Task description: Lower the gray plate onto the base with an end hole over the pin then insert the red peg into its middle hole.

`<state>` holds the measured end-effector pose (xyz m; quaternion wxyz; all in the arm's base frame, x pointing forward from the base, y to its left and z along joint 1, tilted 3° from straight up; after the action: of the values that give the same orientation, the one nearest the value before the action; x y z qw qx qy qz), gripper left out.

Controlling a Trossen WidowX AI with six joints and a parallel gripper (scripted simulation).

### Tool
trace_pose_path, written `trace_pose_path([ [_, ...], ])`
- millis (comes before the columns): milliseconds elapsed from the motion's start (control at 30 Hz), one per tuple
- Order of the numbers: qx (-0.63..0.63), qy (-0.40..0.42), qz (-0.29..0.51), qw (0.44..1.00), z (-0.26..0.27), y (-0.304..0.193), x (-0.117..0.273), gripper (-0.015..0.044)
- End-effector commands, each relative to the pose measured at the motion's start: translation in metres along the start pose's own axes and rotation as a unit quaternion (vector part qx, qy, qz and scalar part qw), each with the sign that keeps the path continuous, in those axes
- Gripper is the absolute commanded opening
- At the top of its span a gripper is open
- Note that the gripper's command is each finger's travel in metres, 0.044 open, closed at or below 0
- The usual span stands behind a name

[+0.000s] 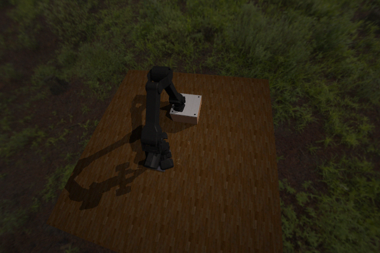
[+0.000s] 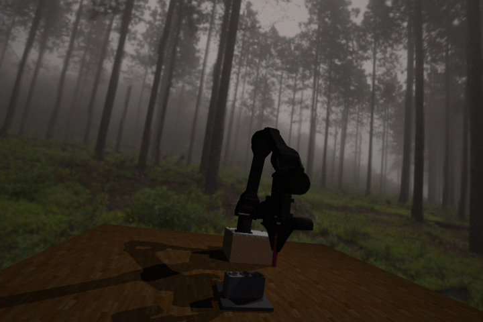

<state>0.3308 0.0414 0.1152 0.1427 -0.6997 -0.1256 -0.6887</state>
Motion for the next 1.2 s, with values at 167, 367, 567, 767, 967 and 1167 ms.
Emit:
trace_pose_path([
  [167,0.004,0.000,-0.004,1.000,0.002,0.028,0.001,0.0000],
  [367,0.007,-0.001,-0.005,1.000,0.002,0.047,0.001,0.0000],
  [567,0.009,-0.003,-0.006,1.000,0.002,0.066,0.001,0.0000],
  [767,0.011,-0.004,-0.007,1.000,0.000,0.085,0.001,0.0000],
  [967,0.011,-0.004,-0.007,1.000,0.000,0.087,0.001,0.0000],
  [1167,0.011,-0.004,-0.007,1.000,0.000,0.087,0.001,0.0000],
])
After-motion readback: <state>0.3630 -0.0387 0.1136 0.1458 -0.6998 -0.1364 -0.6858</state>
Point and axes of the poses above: the point midway between the two fingers, 35 mm back from their tips, its own x axis back along the fingers, its own z axis across the jaws, y = z × x, the point moved 8 cm from there along x, back along the fingers, and after that the axes turned 11 degrees about -x, right-handed, at the moved point
